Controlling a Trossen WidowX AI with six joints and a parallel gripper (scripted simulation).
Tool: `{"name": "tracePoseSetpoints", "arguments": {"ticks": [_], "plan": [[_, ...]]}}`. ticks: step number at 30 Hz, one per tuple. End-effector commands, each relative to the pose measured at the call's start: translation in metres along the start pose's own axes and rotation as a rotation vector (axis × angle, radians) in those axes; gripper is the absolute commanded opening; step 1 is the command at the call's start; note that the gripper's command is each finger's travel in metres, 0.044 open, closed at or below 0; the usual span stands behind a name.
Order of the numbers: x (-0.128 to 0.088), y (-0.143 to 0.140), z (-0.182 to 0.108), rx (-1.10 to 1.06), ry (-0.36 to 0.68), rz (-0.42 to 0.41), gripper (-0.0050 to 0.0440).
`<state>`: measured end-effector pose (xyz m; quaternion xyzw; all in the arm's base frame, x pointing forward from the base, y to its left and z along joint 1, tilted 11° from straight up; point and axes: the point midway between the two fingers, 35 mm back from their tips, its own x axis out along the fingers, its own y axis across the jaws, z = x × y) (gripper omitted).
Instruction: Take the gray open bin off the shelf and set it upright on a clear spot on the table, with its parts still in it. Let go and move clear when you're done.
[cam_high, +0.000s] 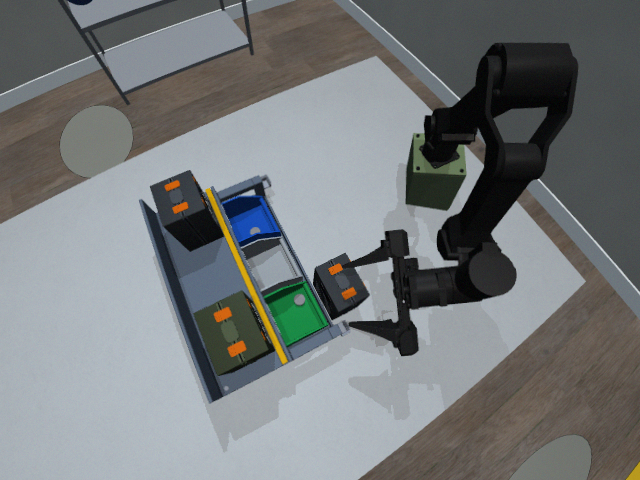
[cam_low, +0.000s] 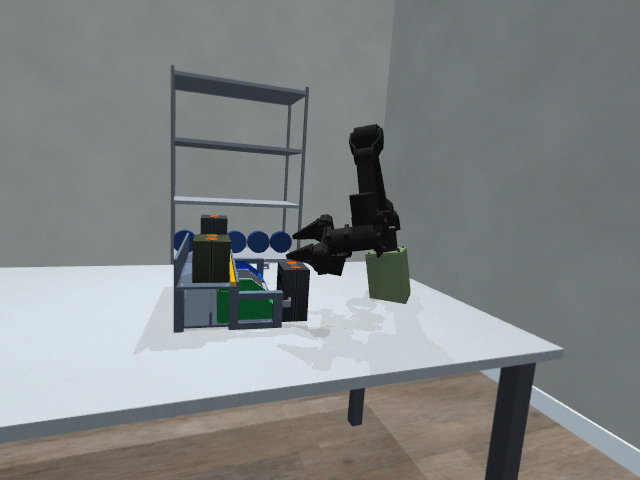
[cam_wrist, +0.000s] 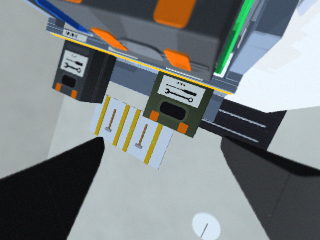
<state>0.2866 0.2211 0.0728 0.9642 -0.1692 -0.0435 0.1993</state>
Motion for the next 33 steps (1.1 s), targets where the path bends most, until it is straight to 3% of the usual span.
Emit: {"name": "tracePoseSetpoints", "arguments": {"ticks": [1, 21, 26, 33], "plan": [[0.000, 0.001, -0.006, 0.021, 0.003, 0.001, 0.0440], [0.000, 0.001, -0.006, 0.021, 0.003, 0.001, 0.0440], [0.021, 0.009, -0.032, -0.070, 0.009, -0.013, 0.0440], [0.021, 0.009, -0.032, -0.070, 0.009, -0.013, 0.0440]]}}
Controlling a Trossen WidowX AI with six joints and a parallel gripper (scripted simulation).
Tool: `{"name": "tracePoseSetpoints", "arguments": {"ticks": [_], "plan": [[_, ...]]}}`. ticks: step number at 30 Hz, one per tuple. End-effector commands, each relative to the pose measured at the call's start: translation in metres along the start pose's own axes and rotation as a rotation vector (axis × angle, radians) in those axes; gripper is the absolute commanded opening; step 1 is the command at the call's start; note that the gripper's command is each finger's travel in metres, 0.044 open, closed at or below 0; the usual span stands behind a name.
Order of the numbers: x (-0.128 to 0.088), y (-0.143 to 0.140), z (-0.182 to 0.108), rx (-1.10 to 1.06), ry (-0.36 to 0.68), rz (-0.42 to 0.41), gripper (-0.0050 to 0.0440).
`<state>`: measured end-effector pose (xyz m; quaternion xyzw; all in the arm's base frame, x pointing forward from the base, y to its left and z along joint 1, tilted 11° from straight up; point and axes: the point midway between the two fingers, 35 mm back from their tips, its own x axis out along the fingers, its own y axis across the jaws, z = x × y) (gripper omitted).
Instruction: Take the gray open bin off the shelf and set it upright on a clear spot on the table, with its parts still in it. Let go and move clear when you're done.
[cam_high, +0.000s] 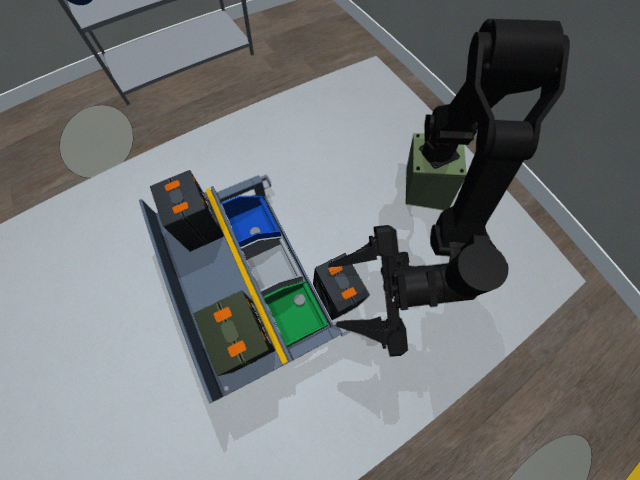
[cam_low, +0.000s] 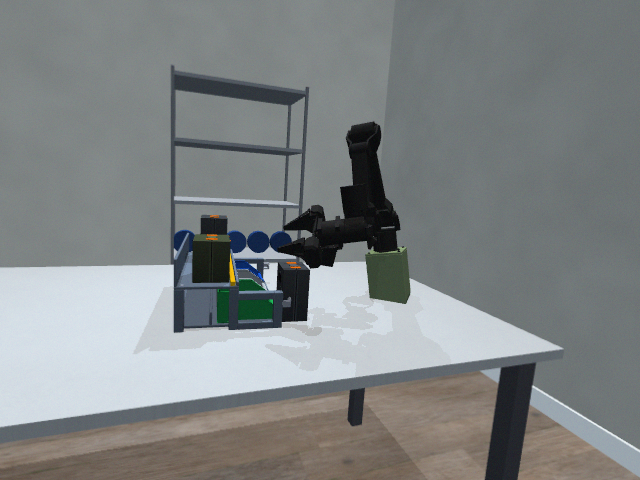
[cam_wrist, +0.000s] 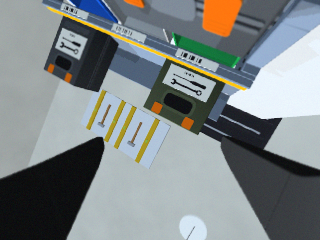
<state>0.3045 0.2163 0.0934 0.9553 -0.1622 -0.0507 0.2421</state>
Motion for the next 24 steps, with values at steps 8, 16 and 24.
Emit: {"name": "tracePoseSetpoints", "arguments": {"ticks": [8, 16, 24], "plan": [[0.008, 0.006, -0.013, -0.049, 0.009, -0.010, 0.0440], [0.013, 0.009, -0.017, -0.092, 0.013, -0.016, 0.0440], [0.018, 0.012, -0.020, -0.136, 0.014, -0.019, 0.0440]]}}
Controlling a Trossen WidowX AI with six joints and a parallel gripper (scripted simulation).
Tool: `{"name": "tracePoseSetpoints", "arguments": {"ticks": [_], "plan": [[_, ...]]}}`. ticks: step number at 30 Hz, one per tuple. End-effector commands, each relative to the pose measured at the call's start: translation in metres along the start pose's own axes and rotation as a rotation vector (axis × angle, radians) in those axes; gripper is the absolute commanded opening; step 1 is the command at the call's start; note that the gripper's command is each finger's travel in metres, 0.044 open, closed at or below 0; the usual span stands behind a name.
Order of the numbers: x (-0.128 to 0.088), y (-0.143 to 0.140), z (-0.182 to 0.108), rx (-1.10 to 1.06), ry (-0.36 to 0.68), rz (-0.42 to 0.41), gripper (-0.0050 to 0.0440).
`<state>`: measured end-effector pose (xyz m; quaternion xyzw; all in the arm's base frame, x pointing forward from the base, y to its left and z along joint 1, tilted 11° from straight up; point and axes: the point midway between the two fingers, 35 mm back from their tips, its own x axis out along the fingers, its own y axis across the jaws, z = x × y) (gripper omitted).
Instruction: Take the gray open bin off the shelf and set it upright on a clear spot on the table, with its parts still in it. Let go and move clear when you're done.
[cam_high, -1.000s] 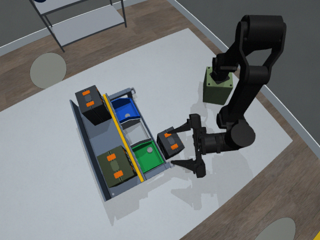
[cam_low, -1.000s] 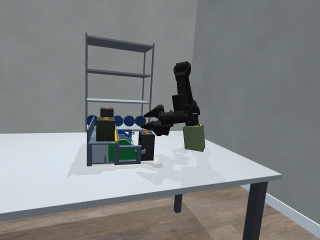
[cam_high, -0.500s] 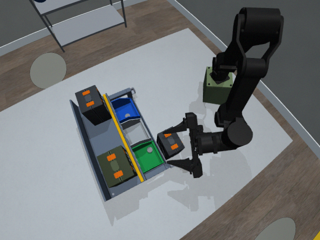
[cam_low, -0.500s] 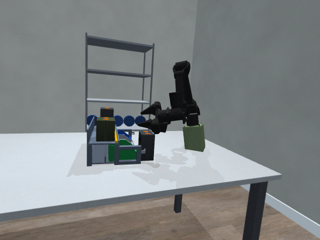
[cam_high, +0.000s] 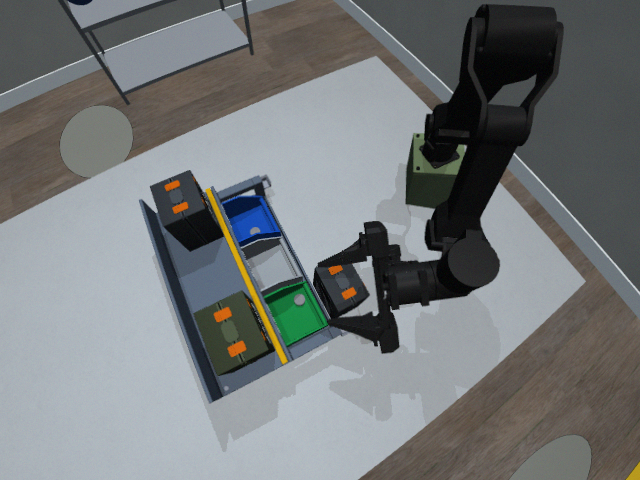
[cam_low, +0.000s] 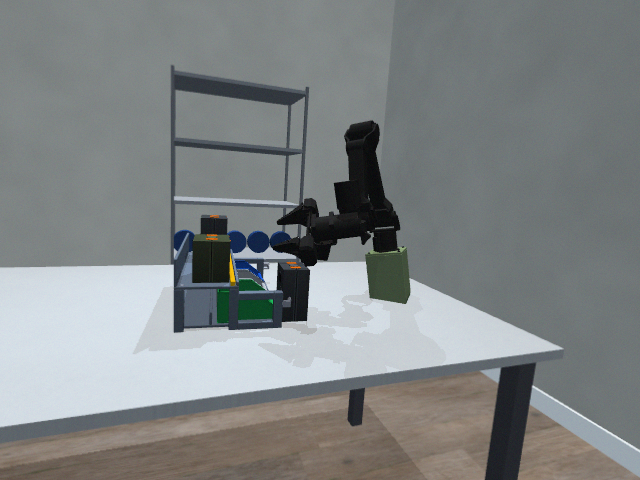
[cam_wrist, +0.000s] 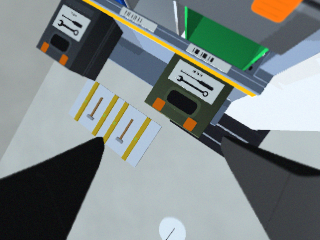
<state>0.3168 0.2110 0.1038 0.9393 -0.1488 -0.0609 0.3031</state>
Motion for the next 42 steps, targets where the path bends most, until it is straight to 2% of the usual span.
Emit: {"name": "tracePoseSetpoints", "arguments": {"ticks": [1, 3, 15, 20, 32, 37, 42], "plan": [[0.008, 0.010, -0.013, -0.029, 0.011, -0.003, 0.0440], [0.014, 0.015, -0.018, -0.075, 0.015, -0.009, 0.0440], [0.014, 0.015, -0.018, -0.075, 0.015, -0.009, 0.0440], [0.025, 0.025, -0.025, -0.187, 0.025, -0.019, 0.0440], [0.025, 0.025, -0.025, -0.187, 0.025, -0.019, 0.0440], [0.037, 0.037, -0.032, -0.299, 0.036, -0.029, 0.0440], [0.037, 0.037, -0.032, -0.299, 0.036, -0.029, 0.0440]]}}
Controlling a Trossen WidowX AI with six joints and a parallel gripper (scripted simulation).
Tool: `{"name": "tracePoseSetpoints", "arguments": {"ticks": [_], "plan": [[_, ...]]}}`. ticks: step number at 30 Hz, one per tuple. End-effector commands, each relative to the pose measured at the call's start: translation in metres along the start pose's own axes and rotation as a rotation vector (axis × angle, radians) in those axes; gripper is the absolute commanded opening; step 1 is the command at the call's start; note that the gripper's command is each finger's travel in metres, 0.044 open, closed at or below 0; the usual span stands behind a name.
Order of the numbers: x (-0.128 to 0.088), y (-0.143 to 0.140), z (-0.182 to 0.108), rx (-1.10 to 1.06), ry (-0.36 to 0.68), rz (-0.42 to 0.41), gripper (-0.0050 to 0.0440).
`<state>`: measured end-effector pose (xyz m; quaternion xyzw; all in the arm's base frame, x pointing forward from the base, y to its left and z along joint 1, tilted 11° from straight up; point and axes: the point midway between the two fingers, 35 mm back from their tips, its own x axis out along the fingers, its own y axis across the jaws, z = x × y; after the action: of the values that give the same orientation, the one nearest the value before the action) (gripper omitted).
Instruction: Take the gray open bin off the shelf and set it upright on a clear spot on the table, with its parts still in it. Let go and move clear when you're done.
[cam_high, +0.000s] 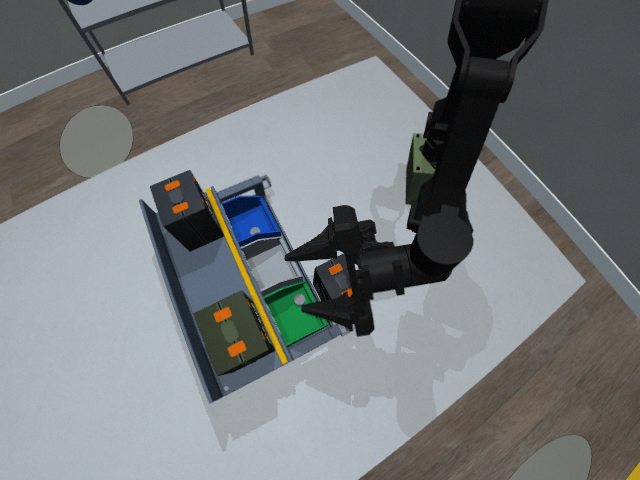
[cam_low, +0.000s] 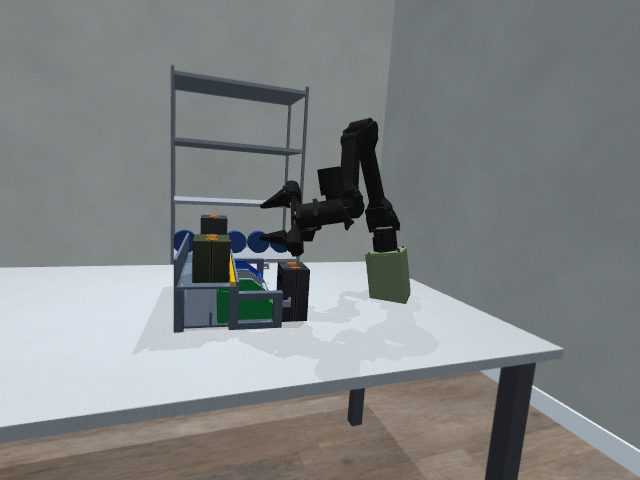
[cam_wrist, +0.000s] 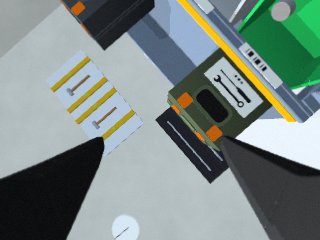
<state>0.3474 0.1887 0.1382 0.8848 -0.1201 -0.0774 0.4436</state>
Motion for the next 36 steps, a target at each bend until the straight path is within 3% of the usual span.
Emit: {"name": "tracePoseSetpoints", "arguments": {"ticks": [1, 36], "plan": [[0.002, 0.010, -0.008, 0.008, 0.014, 0.004, 0.0440], [0.022, 0.038, -0.011, -0.217, 0.040, -0.007, 0.0440]]}}
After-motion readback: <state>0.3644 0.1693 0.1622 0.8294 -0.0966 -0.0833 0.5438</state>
